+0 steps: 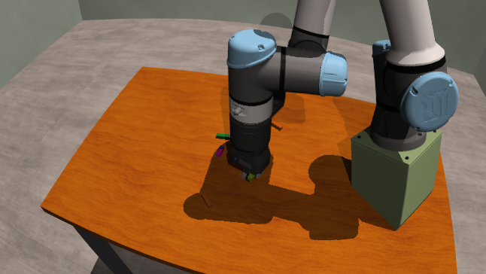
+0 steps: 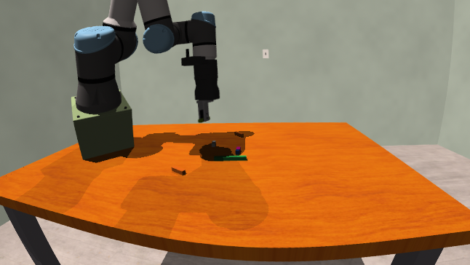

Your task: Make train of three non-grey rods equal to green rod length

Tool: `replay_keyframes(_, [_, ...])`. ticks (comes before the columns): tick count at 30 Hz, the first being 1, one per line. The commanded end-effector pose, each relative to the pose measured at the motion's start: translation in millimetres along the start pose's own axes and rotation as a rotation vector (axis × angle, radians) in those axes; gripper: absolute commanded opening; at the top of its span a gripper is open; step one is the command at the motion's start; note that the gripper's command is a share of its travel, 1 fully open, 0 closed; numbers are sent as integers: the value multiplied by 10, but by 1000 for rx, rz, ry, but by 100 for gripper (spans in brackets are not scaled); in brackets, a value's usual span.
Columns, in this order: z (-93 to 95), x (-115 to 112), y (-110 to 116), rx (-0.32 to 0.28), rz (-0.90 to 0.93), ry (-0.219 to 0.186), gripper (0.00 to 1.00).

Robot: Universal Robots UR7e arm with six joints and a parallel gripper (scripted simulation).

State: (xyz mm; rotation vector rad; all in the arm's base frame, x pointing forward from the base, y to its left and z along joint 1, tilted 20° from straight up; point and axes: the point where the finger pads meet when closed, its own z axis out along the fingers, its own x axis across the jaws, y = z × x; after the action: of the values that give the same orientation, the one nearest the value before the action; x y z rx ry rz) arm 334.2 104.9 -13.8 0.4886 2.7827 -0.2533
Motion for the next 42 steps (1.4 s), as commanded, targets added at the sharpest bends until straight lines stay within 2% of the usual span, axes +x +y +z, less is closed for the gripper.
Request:
replay_keyframes(1, [-107,2,-1,0,0,0,24])
replay_keyframes(13, [-323,2,-1,0,0,0,24])
replay_keyframes(33, [-340,-24,1,0,-7,0,24])
replay_keyframes(37, [-339,-236,7,0,-64,1,24])
replay_keyframes(42, [-339,-745,-14,0,-200,1,24])
